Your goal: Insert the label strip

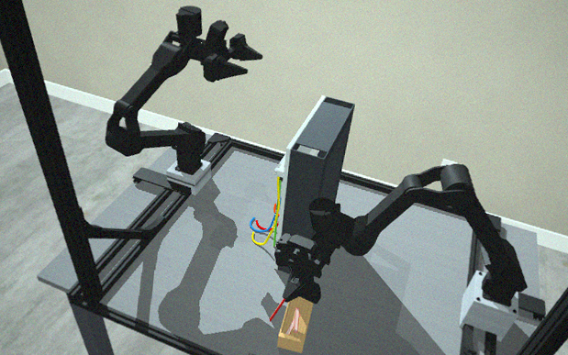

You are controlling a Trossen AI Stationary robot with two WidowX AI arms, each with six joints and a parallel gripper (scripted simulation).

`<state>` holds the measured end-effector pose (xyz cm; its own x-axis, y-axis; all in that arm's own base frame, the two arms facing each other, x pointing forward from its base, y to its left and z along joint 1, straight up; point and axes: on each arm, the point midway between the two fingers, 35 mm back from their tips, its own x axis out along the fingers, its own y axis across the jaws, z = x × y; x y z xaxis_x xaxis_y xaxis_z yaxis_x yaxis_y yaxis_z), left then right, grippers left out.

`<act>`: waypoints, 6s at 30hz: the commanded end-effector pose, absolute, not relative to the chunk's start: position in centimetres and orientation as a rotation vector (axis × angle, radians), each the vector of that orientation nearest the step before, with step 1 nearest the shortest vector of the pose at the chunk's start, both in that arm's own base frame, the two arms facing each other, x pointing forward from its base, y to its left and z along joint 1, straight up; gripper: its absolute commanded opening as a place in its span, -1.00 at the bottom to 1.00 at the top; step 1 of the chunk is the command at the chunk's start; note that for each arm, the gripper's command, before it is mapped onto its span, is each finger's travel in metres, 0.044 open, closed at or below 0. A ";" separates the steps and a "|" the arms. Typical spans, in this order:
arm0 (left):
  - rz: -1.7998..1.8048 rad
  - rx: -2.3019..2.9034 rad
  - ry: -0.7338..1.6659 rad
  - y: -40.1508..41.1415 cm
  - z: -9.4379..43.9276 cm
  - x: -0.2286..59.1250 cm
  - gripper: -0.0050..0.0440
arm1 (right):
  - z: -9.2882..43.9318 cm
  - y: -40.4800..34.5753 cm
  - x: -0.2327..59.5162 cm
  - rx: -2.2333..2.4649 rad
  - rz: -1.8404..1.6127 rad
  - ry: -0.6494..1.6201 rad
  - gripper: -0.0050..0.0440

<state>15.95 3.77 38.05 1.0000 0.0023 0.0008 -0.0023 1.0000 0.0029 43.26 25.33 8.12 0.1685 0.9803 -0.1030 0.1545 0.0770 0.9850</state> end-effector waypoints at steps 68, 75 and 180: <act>0.000 0.004 -0.002 3.7 38.2 15.9 1.00 | 12.4 23.4 40.4 1.207 1.206 1.185 -1.00; 0.000 0.004 -0.002 3.7 38.2 15.9 1.00 | 12.6 23.2 40.1 1.189 1.230 1.183 -1.00; -0.410 -0.835 0.042 -9.8 44.8 36.2 -0.14 | 12.4 20.8 39.9 1.186 1.232 1.186 -1.00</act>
